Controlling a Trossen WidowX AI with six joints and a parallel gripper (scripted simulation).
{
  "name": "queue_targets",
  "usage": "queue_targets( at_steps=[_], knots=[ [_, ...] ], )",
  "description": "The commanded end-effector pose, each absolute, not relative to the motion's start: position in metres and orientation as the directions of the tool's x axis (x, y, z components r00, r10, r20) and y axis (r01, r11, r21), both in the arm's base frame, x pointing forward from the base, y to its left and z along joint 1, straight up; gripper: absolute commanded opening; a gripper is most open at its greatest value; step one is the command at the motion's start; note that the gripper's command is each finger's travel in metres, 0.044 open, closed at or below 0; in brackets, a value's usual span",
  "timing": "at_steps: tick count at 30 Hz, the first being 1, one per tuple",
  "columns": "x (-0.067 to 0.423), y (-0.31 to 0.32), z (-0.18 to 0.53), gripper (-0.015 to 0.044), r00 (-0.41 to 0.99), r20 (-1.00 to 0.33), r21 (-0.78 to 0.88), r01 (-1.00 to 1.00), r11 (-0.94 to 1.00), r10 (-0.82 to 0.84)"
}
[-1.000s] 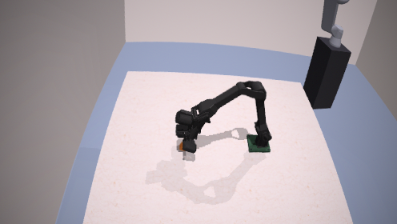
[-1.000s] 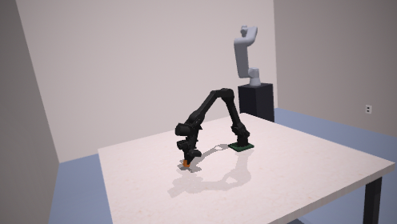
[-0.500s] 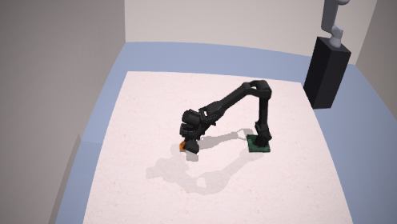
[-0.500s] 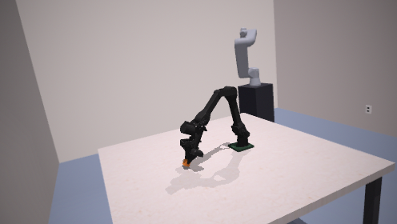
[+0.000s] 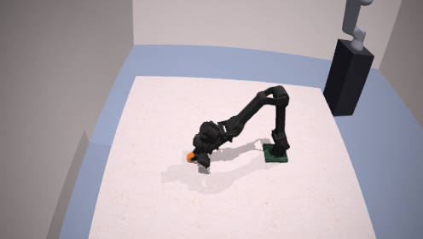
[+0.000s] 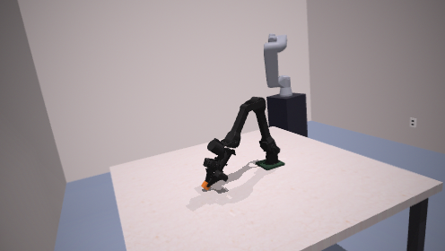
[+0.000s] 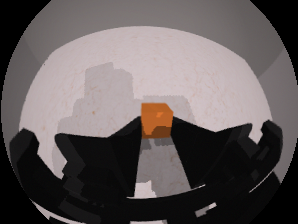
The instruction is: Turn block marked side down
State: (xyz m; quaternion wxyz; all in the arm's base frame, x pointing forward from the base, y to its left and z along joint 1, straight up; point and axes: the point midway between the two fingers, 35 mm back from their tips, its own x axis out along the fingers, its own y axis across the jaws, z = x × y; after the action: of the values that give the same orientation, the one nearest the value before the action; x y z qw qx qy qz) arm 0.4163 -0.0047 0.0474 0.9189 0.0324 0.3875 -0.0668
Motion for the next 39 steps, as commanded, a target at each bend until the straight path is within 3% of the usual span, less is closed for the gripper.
queue_targets(
  at_steps=[1,17,35,39],
  knots=[
    [0.416,-0.006,0.040,0.0000,0.724,-0.681,-0.001,0.150,0.989,-0.110],
    [0.402,-0.006,0.037,0.0000,0.866,-0.481,0.004,0.156,0.988,-0.135],
    [0.402,-0.006,0.037,0.0000,0.878,-0.459,0.004,0.156,0.988,-0.137],
    [0.402,-0.006,0.037,0.0105,0.878,-0.459,0.004,0.156,0.988,-0.137]
  ],
)
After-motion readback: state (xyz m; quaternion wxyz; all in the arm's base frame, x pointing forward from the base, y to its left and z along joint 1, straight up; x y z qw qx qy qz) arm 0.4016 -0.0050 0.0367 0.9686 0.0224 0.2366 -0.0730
